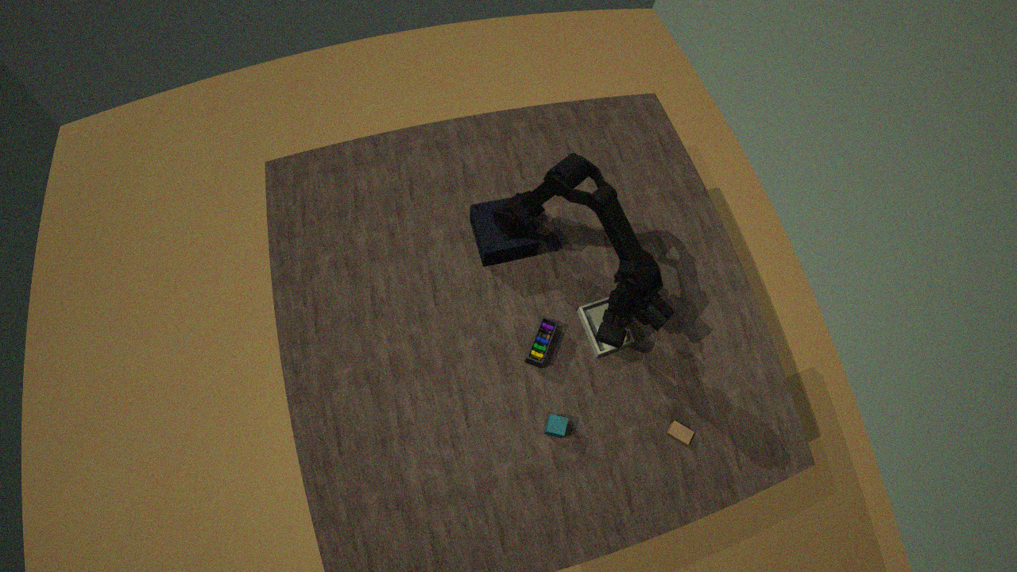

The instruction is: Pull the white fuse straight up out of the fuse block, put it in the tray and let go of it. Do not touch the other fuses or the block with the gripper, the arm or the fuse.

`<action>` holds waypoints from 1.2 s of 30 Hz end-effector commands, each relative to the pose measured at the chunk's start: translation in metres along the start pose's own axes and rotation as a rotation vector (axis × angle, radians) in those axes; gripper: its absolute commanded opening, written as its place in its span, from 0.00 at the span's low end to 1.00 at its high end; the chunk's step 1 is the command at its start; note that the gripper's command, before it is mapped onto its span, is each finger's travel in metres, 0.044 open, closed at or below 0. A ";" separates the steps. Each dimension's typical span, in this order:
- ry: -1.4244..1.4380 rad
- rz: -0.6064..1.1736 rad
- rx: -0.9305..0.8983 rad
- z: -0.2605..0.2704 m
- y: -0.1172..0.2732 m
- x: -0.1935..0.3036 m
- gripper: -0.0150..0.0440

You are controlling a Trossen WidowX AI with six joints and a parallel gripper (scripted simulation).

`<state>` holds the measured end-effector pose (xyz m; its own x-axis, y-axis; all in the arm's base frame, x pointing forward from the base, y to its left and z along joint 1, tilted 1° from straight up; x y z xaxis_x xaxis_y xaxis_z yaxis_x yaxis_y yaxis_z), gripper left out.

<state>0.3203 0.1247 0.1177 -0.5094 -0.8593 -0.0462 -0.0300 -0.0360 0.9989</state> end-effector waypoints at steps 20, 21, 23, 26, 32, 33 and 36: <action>-0.001 0.003 -0.001 0.000 0.003 0.000 0.81; -0.003 0.004 -0.001 0.000 0.017 0.000 0.81; -0.004 0.005 -0.001 0.001 0.028 0.001 0.81; -0.004 0.005 -0.001 0.001 0.028 0.001 0.81; -0.004 0.005 -0.001 0.001 0.028 0.001 0.81; -0.004 0.005 -0.001 0.001 0.028 0.001 0.81; -0.001 0.003 -0.002 0.001 0.028 0.000 0.81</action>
<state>0.3185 0.1237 0.1453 -0.5107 -0.8586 -0.0434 -0.0266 -0.0347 0.9990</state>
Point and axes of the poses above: the point midway between the two fingers, 35 mm back from their tips, its own y axis back along the fingers, its own z axis across the jaws, x = y × z, the point moved 8 cm from there along y, back along the fingers, and after that the axes turned 14 degrees about y, right-handed, at the moved point
